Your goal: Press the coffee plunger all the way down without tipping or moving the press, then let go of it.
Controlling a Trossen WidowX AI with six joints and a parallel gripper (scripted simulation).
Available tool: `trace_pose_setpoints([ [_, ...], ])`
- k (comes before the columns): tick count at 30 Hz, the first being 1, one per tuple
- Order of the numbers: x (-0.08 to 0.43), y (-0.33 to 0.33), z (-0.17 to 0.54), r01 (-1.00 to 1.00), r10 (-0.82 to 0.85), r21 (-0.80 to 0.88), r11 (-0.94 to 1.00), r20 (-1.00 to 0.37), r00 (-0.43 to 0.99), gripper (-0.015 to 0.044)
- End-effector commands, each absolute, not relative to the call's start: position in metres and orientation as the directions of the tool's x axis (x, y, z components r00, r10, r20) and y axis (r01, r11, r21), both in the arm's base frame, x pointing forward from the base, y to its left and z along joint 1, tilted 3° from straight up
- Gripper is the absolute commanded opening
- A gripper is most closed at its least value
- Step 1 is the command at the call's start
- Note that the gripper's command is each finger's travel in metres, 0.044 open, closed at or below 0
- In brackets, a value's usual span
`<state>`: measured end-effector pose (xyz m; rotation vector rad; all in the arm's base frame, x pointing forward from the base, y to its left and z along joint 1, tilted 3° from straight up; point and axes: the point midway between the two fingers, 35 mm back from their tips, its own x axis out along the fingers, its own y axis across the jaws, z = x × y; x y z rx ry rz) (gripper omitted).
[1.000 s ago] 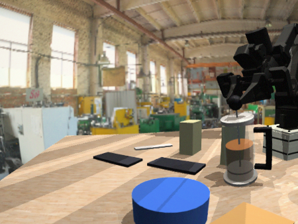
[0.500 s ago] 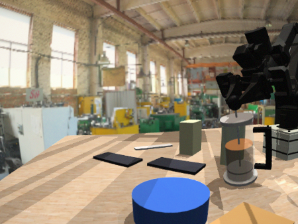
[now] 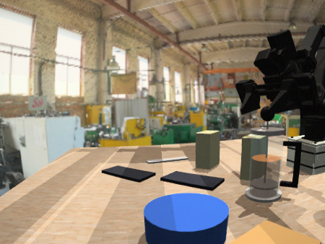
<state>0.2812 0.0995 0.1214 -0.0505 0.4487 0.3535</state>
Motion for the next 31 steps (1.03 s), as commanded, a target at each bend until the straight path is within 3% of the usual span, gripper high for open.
trace_pose_setpoints([
  [1, 0.281, 0.099, 0.121, -0.345, 0.323, 0.029, 0.938, -0.434, 0.841, 0.0387],
  [3, 0.281, 0.099, 0.121, -0.345, 0.323, 0.029, 0.938, -0.434, 0.841, 0.0439],
  [11, 0.277, 0.094, 0.144, -0.334, 0.315, 0.033, 0.942, -0.434, 0.844, 0.0440],
  [18, 0.239, 0.078, 0.196, -0.338, 0.317, 0.035, 0.940, -0.451, 0.834, 0.0440],
  [31, 0.237, 0.078, 0.196, -0.338, 0.317, 0.035, 0.940, -0.452, 0.834, 0.0440],
])
